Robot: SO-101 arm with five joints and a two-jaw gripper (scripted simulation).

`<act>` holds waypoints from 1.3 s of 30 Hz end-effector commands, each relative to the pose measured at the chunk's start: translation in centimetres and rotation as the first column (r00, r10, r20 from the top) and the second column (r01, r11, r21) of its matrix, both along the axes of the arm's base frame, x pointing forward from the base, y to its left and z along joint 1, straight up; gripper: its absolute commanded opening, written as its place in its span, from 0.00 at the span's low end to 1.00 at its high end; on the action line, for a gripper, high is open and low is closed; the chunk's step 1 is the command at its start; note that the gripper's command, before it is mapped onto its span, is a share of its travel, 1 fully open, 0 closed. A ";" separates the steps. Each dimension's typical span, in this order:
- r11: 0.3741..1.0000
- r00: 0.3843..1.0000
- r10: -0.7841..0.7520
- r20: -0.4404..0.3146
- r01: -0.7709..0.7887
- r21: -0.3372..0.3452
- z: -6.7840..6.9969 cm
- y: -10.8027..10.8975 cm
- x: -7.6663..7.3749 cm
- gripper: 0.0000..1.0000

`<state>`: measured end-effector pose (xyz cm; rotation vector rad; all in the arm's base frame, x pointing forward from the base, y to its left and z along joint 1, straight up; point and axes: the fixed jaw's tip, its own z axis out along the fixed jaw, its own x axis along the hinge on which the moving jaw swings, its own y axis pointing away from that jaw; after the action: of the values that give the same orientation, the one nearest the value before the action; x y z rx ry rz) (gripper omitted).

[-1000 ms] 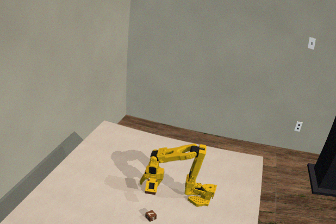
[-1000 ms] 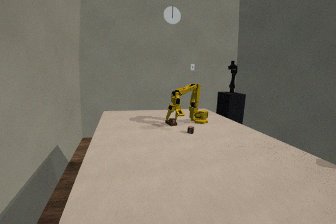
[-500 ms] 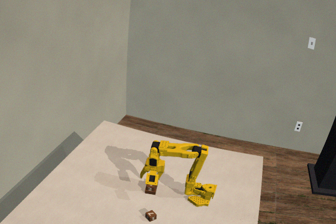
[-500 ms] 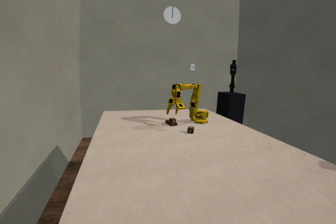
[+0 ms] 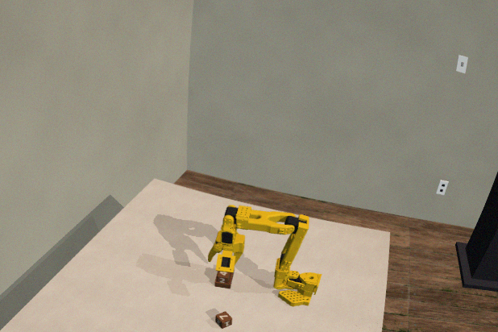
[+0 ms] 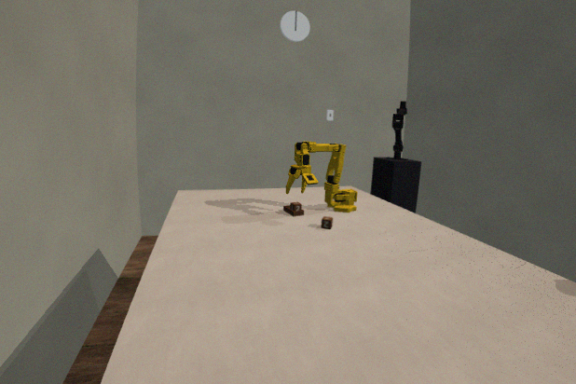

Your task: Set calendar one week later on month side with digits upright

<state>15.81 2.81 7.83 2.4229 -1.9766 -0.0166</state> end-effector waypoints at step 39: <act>0.995 0.853 -0.029 0.521 -0.027 0.100 7.8 0.2 0.4 0.35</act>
<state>16.13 2.88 14.49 2.6801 -2.1856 0.5452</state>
